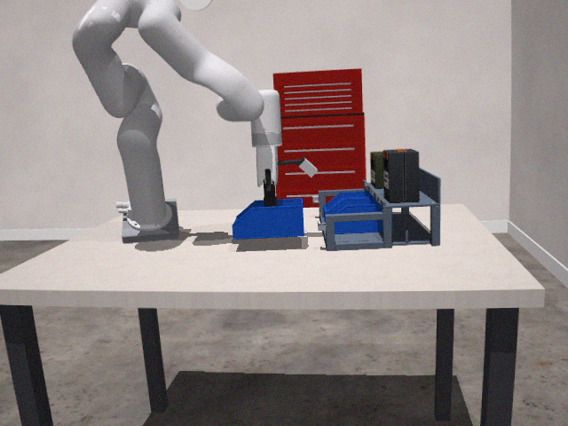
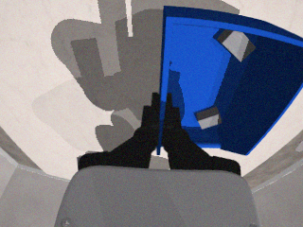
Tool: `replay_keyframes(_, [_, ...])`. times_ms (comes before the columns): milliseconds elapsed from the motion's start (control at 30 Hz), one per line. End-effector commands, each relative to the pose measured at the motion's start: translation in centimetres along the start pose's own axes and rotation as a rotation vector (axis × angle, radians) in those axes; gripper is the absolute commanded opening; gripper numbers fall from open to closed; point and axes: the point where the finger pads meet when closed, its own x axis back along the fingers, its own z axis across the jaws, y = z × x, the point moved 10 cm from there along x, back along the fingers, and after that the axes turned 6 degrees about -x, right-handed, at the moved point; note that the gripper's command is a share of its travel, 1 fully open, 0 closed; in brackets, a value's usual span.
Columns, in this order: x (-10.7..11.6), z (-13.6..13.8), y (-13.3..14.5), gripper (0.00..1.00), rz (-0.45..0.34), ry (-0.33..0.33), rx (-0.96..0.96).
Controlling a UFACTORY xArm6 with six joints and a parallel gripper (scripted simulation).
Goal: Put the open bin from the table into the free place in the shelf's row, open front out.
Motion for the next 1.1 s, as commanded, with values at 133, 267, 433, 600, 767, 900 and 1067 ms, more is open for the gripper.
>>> replay_keyframes(133, [0.11, -0.25, -0.11, 0.0, 0.003, -0.001, -0.001])
replay_keyframes(267, [0.11, -0.44, -0.11, 0.0, 0.003, -0.001, -0.001])
replay_keyframes(433, [0.11, -0.44, -0.11, 0.0, 0.003, -0.001, -0.001])
replay_keyframes(600, [0.11, -0.44, -0.11, 0.0, 0.003, -0.001, -0.001])
replay_keyframes(767, [0.11, -0.7, -0.11, 0.0, 0.003, -0.001, -0.001])
replay_keyframes(900, [0.11, -0.7, -0.11, 0.0, 0.003, -0.001, -0.001])
replay_keyframes(1067, [0.11, -0.7, -0.11, 0.0, 0.003, -0.001, -0.001])
